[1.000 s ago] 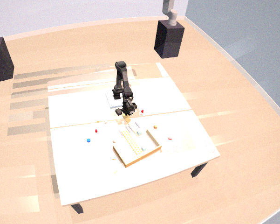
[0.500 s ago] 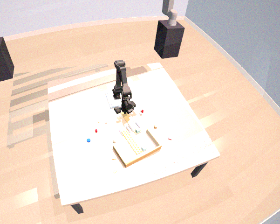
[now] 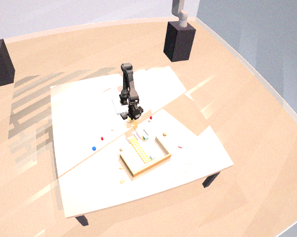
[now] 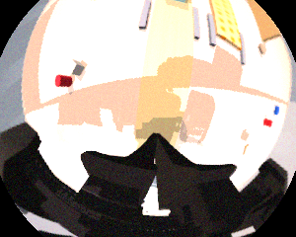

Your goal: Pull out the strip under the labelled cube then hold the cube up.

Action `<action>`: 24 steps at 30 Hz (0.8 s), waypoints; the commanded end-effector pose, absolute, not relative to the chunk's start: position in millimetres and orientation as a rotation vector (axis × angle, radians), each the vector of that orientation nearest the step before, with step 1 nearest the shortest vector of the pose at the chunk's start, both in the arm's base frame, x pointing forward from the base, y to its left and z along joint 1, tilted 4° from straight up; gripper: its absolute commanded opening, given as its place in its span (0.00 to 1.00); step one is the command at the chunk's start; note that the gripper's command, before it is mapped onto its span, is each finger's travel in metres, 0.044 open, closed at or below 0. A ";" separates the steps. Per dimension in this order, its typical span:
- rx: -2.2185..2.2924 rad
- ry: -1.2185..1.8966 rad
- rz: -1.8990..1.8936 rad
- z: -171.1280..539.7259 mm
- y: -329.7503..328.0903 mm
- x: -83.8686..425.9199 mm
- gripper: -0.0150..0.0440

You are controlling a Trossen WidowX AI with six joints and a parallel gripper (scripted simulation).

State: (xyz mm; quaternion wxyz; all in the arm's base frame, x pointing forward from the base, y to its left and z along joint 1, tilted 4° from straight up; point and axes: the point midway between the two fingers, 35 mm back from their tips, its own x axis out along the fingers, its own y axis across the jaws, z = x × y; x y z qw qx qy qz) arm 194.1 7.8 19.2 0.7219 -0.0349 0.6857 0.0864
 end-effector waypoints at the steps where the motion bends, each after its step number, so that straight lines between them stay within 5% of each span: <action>1: -0.080 1.547 0.189 14.1 6.8 185.0 0.25; 24: -0.078 1.523 0.190 27.9 7.0 194.3 0.25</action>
